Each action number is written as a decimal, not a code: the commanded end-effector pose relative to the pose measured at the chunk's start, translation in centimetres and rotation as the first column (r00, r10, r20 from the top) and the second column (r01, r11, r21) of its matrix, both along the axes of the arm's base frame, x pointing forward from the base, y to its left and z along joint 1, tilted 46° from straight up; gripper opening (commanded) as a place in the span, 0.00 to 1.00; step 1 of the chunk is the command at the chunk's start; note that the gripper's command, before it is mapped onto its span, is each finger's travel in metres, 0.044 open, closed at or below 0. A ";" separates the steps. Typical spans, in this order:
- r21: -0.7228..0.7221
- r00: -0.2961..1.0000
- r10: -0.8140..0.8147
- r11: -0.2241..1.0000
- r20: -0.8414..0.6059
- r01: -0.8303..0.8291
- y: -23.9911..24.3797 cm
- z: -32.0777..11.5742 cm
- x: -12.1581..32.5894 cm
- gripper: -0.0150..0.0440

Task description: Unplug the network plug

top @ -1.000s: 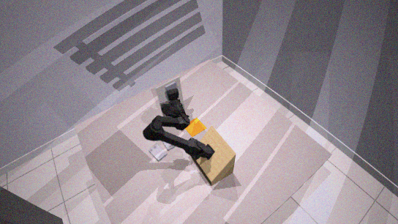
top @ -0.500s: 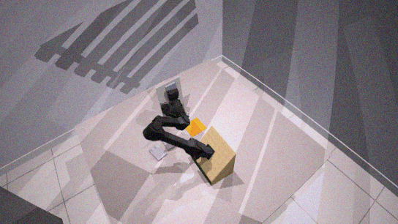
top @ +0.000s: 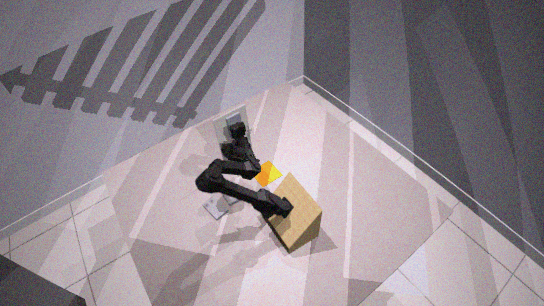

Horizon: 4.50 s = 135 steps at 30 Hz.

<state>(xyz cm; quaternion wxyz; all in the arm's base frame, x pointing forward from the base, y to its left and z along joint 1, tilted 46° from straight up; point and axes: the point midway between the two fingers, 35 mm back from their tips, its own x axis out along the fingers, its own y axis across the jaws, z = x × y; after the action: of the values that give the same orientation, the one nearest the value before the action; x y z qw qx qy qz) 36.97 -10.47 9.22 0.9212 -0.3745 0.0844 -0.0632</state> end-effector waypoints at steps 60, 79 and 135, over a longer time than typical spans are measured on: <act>0.002 1.000 -0.001 1.000 -0.003 0.001 -0.5 -0.8 -4.3 0.25; 0.003 1.000 0.000 1.000 -0.009 0.000 -0.6 -1.0 -5.6 0.25; 0.095 0.925 0.217 0.976 -0.311 -0.197 -1.6 -5.1 -6.8 0.25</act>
<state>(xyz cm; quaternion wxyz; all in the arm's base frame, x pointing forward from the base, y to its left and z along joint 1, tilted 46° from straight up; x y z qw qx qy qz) 30.12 -12.72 5.74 0.9125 -0.3628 0.1780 0.0644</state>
